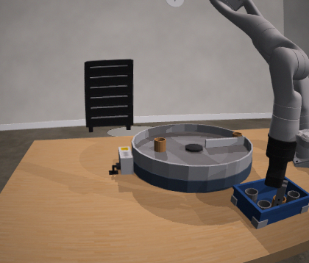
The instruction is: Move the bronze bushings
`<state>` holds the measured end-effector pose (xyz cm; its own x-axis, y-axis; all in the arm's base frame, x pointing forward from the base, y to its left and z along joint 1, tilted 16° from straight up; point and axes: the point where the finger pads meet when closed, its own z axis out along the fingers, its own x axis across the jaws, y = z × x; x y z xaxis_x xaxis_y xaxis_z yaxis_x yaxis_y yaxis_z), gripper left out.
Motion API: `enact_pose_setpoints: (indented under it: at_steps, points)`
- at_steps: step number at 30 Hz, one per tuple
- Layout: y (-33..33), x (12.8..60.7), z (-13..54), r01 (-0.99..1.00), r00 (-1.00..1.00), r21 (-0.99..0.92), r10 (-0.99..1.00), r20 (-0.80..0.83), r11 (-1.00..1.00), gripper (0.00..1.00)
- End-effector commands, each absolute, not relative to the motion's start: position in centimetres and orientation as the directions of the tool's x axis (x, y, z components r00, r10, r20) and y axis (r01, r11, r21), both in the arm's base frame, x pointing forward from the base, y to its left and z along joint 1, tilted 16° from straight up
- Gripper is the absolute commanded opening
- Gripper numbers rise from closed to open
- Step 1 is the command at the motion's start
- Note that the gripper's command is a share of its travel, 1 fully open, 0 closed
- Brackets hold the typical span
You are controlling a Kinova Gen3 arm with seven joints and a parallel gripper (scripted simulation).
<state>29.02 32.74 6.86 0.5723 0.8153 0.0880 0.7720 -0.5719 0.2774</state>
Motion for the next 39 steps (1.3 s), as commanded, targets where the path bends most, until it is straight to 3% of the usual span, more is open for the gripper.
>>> enact_pose_setpoints:
  at_steps: [1,39]
  points:
    - [32.67,28.93,6.33,0.774,0.571,0.276,0.817,0.082,-0.570,0.36]
    - [32.64,29.02,6.01,0.774,0.571,0.276,0.817,0.082,-0.570,0.36]
